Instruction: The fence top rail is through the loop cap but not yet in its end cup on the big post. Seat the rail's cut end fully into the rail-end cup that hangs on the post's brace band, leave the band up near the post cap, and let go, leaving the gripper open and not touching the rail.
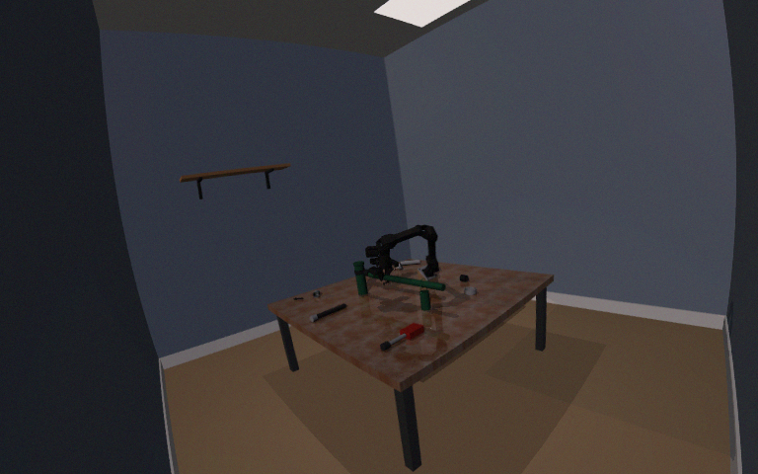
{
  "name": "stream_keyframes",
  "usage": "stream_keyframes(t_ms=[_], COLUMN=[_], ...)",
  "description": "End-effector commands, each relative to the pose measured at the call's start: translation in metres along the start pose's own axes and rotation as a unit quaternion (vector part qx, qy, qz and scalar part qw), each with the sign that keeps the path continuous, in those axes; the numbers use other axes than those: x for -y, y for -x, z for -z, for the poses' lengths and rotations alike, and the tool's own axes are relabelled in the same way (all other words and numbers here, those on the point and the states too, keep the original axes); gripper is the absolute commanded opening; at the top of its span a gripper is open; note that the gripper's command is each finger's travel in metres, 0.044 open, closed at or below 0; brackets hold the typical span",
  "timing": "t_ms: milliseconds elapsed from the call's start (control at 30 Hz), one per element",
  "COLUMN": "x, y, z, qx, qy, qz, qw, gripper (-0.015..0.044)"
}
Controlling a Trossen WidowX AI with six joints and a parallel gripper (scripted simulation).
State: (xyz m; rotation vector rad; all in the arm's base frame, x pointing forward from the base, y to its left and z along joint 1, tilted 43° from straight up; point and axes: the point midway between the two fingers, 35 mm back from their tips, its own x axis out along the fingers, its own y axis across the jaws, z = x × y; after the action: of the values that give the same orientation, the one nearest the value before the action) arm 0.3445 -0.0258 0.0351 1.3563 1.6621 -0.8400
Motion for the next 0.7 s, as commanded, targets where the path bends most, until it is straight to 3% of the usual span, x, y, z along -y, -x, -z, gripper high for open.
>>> stream_keyframes(t_ms=[0,667], x=[0.0007,0.0001], y=[0.0030,-0.0002], z=[-0.0064,-0.0006], qx=[0.007,-0.001], qy=[-0.002,0.000], qz=[-0.003,0.001], qw=[1.000,1.000], gripper=[0.0000,0.0000])
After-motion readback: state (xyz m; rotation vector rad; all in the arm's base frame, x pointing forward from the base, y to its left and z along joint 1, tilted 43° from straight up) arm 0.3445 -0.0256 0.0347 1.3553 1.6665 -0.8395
